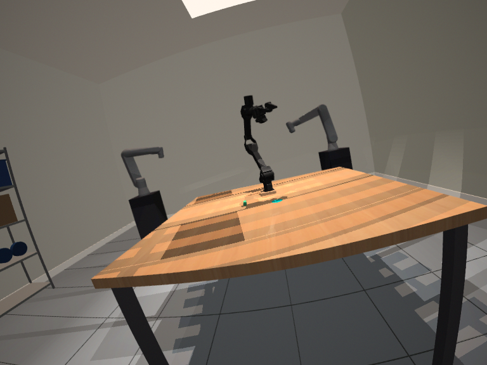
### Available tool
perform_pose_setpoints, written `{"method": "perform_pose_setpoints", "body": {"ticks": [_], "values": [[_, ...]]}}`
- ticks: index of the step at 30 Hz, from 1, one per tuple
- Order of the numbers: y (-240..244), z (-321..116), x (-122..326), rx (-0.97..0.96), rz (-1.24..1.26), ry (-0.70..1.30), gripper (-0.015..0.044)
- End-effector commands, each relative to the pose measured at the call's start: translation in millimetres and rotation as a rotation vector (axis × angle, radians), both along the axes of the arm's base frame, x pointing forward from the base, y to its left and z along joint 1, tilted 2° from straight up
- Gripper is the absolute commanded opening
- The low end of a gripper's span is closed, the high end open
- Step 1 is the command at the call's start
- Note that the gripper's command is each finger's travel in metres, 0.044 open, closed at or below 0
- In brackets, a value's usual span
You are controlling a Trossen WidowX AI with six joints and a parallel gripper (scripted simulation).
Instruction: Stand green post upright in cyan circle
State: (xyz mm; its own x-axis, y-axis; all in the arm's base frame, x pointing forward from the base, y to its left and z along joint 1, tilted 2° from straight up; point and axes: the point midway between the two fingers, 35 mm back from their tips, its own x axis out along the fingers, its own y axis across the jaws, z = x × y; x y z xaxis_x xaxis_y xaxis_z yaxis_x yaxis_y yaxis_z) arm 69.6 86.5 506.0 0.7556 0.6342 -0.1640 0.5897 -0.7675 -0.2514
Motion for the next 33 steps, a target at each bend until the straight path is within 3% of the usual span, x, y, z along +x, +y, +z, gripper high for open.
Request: {"method": "perform_pose_setpoints", "body": {"ticks": [1,7,20,33], "values": [[0,-1,2,0.004,-0.006,0.009,0.0374],[-12,-28,56,0.161,-0.222,0.283,0.0233],[-82,-114,151,0.648,-0.840,0.819,0.0233],[-178,-218,174,1.254,-1.542,1.123,0.0233]]}}
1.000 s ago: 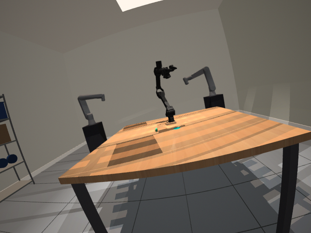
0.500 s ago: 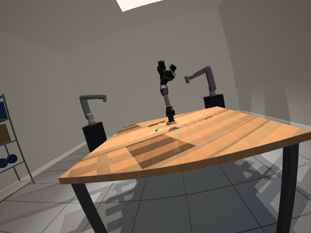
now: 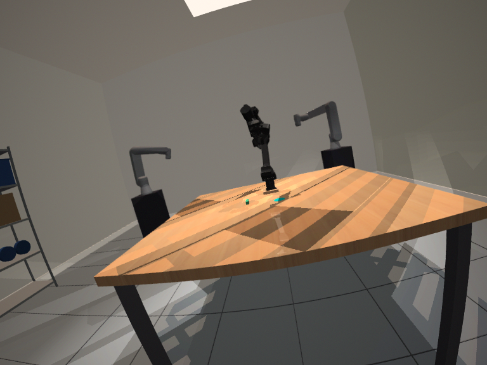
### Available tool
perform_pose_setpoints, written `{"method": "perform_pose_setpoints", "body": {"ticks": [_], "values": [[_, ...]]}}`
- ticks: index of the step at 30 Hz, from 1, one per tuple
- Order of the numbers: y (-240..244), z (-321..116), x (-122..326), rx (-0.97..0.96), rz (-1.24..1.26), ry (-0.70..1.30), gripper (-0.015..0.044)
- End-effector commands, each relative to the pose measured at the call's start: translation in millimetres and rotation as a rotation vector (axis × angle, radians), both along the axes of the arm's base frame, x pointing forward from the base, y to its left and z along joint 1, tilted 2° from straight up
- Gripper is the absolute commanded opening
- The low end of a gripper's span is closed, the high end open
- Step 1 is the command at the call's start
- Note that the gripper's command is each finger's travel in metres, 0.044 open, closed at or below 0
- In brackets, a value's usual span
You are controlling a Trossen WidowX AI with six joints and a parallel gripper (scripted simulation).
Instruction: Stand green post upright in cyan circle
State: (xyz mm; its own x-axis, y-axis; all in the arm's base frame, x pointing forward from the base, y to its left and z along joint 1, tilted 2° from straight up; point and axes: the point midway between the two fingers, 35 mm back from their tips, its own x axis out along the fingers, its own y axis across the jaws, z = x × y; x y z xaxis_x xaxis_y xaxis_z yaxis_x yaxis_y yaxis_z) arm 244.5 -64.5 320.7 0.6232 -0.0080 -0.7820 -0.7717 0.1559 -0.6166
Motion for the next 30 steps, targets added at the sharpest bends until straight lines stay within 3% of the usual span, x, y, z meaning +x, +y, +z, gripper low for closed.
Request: {"method": "perform_pose_setpoints", "body": {"ticks": [1,18,30], "values": [[-35,-40,-3,0.141,-0.296,0.130,0.0233],[-121,-170,-78,0.538,-1.422,0.487,0.0233],[-123,-176,-82,0.550,-1.467,0.500,0.0233]]}}
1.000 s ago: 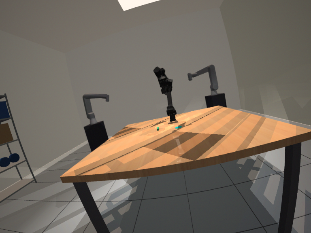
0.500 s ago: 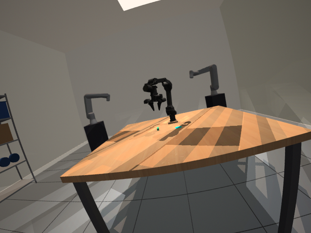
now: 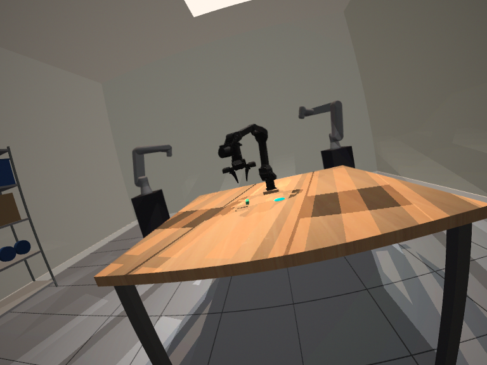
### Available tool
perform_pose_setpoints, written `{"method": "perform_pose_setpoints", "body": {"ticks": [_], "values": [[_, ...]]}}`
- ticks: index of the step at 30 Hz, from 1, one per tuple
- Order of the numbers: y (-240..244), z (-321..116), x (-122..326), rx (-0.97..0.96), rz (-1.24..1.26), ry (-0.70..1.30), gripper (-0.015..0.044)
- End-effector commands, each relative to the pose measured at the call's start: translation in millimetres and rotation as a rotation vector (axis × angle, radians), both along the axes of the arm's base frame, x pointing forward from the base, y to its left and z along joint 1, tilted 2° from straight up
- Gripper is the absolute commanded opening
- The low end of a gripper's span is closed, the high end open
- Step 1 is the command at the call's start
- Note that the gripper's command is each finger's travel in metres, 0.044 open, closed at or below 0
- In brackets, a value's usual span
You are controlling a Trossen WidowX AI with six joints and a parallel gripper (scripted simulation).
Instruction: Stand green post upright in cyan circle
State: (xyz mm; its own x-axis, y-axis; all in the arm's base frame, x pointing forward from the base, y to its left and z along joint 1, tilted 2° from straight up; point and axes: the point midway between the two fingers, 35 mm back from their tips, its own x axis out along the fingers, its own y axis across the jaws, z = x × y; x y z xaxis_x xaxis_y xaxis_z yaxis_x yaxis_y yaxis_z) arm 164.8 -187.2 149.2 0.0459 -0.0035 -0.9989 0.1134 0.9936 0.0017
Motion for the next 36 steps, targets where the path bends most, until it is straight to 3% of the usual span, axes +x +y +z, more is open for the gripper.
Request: {"method": "perform_pose_setpoints", "body": {"ticks": [1,13,18,26,36], "values": [[-1,-10,-1,0.006,-0.017,0.011,0.0233],[0,-120,2,0.006,-0.017,0.012,0.0233],[0,-121,1,0.006,-0.017,0.012,0.0233],[0,-121,1,0.006,-0.017,0.012,0.0023],[-2,-108,3,0.006,-0.017,0.011,0.0023]]}}
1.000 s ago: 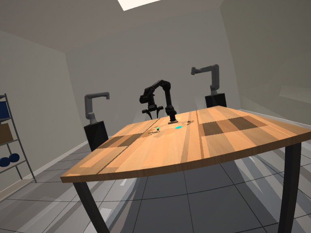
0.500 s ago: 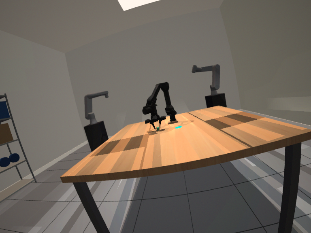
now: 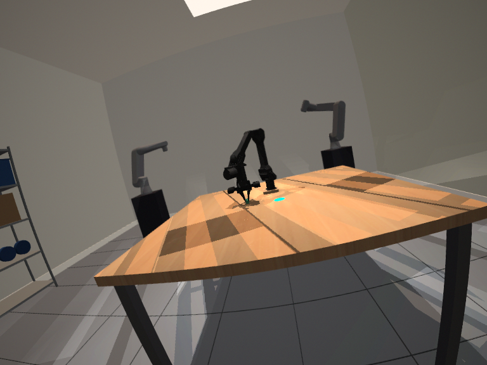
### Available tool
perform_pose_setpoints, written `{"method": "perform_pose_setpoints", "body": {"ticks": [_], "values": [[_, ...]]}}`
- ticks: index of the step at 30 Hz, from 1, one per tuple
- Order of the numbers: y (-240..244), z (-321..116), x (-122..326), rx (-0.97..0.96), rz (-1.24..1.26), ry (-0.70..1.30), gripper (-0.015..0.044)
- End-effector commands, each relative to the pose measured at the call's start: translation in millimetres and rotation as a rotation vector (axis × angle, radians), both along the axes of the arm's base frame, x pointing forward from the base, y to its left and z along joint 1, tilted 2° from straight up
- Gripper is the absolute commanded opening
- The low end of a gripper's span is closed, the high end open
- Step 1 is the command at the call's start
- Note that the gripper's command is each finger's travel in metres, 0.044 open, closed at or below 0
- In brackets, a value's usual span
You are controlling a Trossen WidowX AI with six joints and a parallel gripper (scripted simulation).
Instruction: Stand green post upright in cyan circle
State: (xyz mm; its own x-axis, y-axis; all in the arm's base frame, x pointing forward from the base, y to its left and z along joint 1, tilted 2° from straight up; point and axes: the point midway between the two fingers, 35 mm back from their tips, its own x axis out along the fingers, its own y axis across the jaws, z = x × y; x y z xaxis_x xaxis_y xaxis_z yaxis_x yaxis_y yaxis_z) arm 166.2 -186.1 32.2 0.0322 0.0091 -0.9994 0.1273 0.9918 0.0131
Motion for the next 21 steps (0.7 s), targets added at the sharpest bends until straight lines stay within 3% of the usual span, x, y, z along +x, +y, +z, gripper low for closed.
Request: {"method": "perform_pose_setpoints", "body": {"ticks": [1,21], "values": [[-4,12,2,-0.007,-0.003,-0.002,0.0023],[-6,74,2,-0.008,-0.003,-0.003,0.0023]]}}
